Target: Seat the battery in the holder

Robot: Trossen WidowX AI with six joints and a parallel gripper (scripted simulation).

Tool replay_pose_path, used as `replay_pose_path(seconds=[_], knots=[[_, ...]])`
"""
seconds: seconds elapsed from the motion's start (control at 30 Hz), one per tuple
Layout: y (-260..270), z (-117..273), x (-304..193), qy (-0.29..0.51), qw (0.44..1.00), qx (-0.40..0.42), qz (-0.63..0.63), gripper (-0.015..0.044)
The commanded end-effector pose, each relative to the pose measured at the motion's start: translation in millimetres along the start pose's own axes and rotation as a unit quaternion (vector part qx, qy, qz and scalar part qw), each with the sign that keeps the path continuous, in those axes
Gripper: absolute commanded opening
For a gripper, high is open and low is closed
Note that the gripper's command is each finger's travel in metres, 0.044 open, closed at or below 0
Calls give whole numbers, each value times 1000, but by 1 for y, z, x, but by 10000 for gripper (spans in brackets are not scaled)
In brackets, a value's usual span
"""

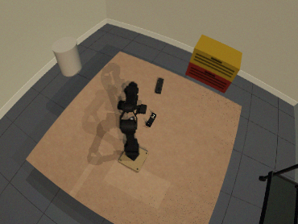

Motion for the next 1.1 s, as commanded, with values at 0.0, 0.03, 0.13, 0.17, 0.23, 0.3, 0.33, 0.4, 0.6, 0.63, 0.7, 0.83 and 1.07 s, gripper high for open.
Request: replay_pose_path(seconds=[0.0, 0.03, 0.13, 0.17, 0.23, 0.3, 0.33, 0.4, 0.6, 0.63, 0.7, 0.83, 1.07], knots=[[5, -31, -14, 2, 939, 2, -345, 250], [5, -32, -14, 2, 936, 2, -352, 250], [5, -32, -14, 2, 936, 2, -352, 250], [5, -32, -14, 2, 936, 2, -352, 250], [5, -32, -14, 2, 936, 2, -352, 250], [5, -32, -14, 2, 936, 2, -352, 250], [5, -32, -14, 2, 936, 2, -352, 250], [5, -32, -14, 2, 936, 2, -352, 250], [5, -33, -14, 2, 936, 2, -352, 250], [6, -35, -14, 2, 936, 2, -352, 250], [6, -38, -13, 2, 936, 2, -352, 250], [6, -44, -13, 2, 936, 2, -352, 250], [6, -56, -13, 2, 936, 2, -352, 250]])
Point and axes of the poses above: the point midway between the two fingers, 35 mm back from their tips, its own z axis back along the fingers, its own y axis across the jaws, x = y × z, the point moved 9 cm from there along z, back along the fingers, and after that the axes turned 12 degrees about -z, right-handed, at the moved point
